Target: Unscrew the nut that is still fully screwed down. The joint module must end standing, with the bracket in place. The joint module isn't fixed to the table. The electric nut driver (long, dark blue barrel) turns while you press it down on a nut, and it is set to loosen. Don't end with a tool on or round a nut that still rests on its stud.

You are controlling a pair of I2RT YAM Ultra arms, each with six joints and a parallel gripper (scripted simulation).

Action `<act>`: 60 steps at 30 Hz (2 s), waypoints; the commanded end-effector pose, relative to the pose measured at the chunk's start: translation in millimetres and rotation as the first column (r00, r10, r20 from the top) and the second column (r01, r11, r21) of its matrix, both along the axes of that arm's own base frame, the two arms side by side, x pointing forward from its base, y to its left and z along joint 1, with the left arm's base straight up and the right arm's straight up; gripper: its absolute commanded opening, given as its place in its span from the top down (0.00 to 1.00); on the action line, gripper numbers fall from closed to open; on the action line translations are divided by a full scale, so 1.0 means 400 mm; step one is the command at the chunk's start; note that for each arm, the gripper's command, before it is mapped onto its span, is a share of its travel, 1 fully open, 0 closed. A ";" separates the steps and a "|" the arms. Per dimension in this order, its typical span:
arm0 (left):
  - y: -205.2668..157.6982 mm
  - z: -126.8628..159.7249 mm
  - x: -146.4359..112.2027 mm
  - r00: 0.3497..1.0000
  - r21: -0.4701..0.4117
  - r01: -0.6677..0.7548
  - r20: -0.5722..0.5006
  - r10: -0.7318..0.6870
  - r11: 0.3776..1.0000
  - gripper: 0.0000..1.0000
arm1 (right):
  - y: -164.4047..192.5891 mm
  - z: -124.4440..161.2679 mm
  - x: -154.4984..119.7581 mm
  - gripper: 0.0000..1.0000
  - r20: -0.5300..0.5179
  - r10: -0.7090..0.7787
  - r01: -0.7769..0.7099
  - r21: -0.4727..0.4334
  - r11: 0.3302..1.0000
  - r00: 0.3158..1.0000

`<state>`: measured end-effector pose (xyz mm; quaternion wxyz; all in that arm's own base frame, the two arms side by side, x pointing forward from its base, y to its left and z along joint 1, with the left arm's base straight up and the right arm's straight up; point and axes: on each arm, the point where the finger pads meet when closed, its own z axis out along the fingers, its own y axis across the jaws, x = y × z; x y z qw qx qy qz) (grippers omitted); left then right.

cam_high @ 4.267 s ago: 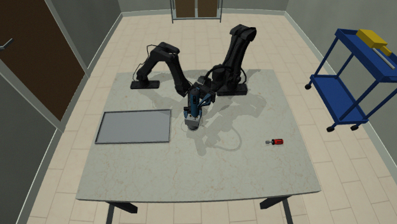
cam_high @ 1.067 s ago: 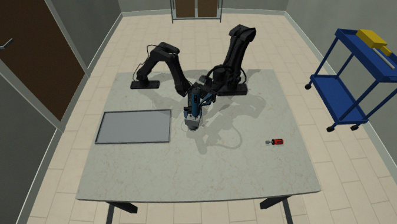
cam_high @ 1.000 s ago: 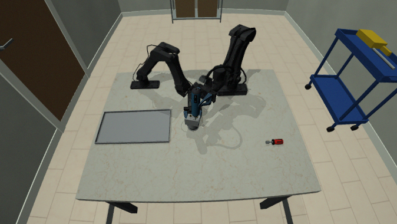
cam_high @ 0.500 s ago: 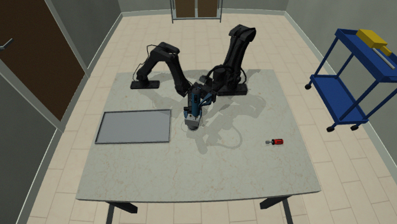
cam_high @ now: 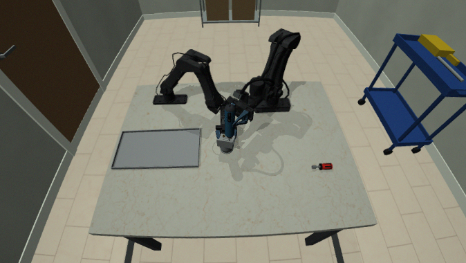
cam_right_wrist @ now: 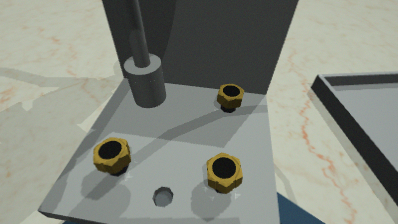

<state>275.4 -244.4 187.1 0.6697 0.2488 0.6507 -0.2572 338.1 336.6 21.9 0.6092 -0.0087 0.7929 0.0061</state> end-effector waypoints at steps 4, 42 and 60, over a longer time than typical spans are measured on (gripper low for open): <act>-0.010 0.064 0.019 1.000 -0.041 -0.003 0.028 0.004 0.999 0.58 | 0.019 0.036 0.016 0.41 0.022 -0.007 0.006 0.040 0.999 1.000; -0.009 0.030 0.017 1.000 -0.041 0.000 0.027 0.001 0.999 0.58 | 0.019 0.036 0.016 0.41 0.022 -0.007 0.006 0.040 0.999 1.000; -0.007 0.034 0.014 0.999 -0.048 -0.001 0.035 0.002 0.999 0.58 | 0.019 0.036 0.016 0.41 0.022 -0.007 0.006 0.040 0.999 1.000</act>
